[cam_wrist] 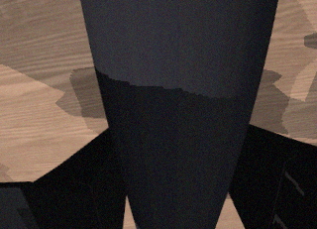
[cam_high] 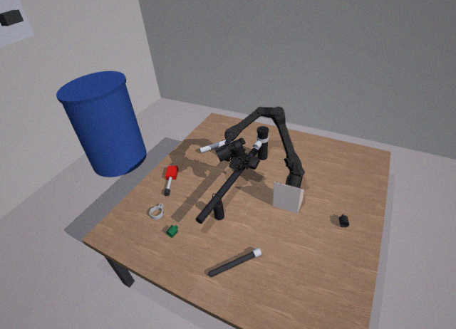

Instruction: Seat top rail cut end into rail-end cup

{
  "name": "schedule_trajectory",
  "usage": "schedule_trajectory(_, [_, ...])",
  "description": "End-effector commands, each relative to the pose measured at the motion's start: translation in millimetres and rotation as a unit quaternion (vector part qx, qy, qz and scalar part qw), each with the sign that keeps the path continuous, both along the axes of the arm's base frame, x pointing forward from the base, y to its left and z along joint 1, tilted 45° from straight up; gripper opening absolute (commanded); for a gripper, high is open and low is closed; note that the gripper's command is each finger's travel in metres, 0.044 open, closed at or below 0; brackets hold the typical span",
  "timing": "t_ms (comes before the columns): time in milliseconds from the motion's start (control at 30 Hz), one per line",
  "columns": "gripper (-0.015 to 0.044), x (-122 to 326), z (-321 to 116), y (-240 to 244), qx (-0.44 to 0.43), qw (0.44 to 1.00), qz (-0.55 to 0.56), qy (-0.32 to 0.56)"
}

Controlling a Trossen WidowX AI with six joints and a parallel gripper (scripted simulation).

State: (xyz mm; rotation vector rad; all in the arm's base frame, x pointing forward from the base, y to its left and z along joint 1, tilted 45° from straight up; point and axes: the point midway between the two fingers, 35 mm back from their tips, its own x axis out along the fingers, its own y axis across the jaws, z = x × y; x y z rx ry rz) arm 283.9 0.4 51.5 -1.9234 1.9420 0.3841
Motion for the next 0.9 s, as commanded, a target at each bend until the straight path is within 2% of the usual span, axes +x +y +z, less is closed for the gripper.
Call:
schedule_trajectory(0, [0.0000, 2, 3, 3, 0.000, 1.000, 0.002, -0.001])
schedule_trajectory(867, [0.0000, 4, 16, -5, -0.001, 1.000, 0.000, 0.004])
